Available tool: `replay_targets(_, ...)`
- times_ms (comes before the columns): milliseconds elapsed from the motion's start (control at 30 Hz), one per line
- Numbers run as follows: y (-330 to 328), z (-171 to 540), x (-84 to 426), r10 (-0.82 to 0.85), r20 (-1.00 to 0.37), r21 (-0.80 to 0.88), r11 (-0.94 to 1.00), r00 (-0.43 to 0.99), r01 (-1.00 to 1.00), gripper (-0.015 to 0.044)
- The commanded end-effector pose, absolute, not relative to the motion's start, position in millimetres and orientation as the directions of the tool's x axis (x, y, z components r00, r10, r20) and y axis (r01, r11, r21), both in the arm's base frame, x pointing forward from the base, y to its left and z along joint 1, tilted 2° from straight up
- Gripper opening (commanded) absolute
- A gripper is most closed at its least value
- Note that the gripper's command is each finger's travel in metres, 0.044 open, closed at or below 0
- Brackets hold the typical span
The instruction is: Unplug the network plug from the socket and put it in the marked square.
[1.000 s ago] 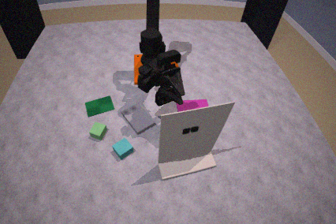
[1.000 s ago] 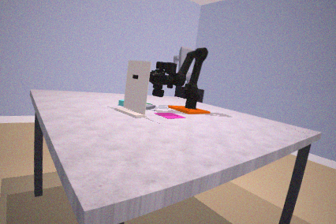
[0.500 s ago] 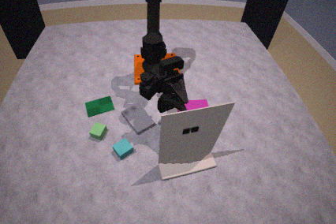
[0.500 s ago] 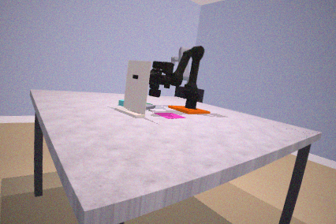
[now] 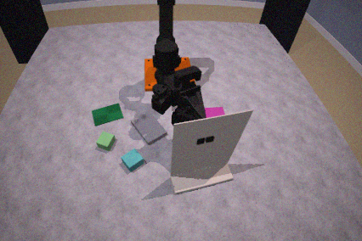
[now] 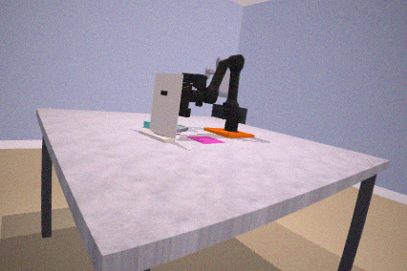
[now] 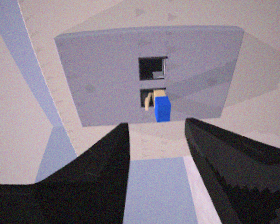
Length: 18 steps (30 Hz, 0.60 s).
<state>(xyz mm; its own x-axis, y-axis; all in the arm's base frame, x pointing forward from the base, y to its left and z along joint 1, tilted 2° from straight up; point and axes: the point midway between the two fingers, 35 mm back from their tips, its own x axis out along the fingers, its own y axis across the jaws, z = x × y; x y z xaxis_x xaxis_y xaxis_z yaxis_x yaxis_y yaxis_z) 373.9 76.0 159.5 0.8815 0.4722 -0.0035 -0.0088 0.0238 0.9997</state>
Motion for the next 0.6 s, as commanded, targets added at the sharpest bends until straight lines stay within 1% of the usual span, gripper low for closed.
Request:
replay_targets(0, 77.9, 157.1, 381.5, 0.470, -0.009, 1.000, 0.020, 0.883, -0.001, 0.0156)
replay_targets(433, 82.6, 156.2, 398.9, 0.470, -0.007, 1.000, 0.020, 0.883, -0.003, 0.0156)
replay_targets(500, 82.6, 156.2, 398.9, 0.470, -0.007, 1.000, 0.020, 0.883, -0.003, 0.0104)
replay_targets(567, 82.6, 156.2, 398.9, 0.470, -0.007, 1.000, 0.020, 0.883, -0.003, 0.0090)
